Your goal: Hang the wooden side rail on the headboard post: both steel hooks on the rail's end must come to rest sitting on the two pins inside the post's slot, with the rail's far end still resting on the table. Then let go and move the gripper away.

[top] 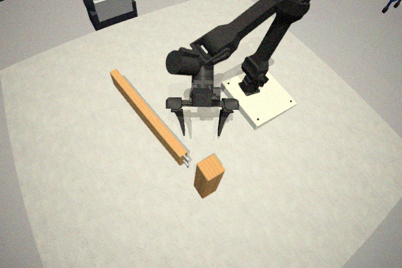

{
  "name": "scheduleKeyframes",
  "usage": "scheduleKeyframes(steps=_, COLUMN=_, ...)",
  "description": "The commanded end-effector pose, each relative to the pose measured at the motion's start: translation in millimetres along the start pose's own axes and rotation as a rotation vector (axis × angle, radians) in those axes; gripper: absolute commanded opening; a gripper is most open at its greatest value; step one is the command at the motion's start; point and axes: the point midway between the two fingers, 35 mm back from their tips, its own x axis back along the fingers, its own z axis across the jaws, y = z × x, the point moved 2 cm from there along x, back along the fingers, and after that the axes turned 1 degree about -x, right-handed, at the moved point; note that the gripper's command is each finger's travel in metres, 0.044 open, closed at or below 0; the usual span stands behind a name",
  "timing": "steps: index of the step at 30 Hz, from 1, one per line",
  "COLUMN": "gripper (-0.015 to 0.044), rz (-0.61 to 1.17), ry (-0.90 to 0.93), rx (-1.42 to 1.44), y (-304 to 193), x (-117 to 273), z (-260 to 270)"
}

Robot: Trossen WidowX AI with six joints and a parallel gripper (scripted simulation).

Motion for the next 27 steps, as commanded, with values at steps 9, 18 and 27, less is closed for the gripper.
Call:
scheduleKeyframes(steps=9, gripper=0.0440, rz=0.018, ry=0.001, rx=-0.054, y=0.3, x=-0.7, z=-3.1)
scheduleKeyframes(steps=18, gripper=0.0440, rz=0.237, ry=-0.143, rx=-0.803, y=8.5, x=-0.8, z=-42.0)
scheduleKeyframes(steps=27, gripper=0.0440, rz=0.387, ry=-0.452, rx=-1.507, y=11.5, x=4.0, z=-74.2)
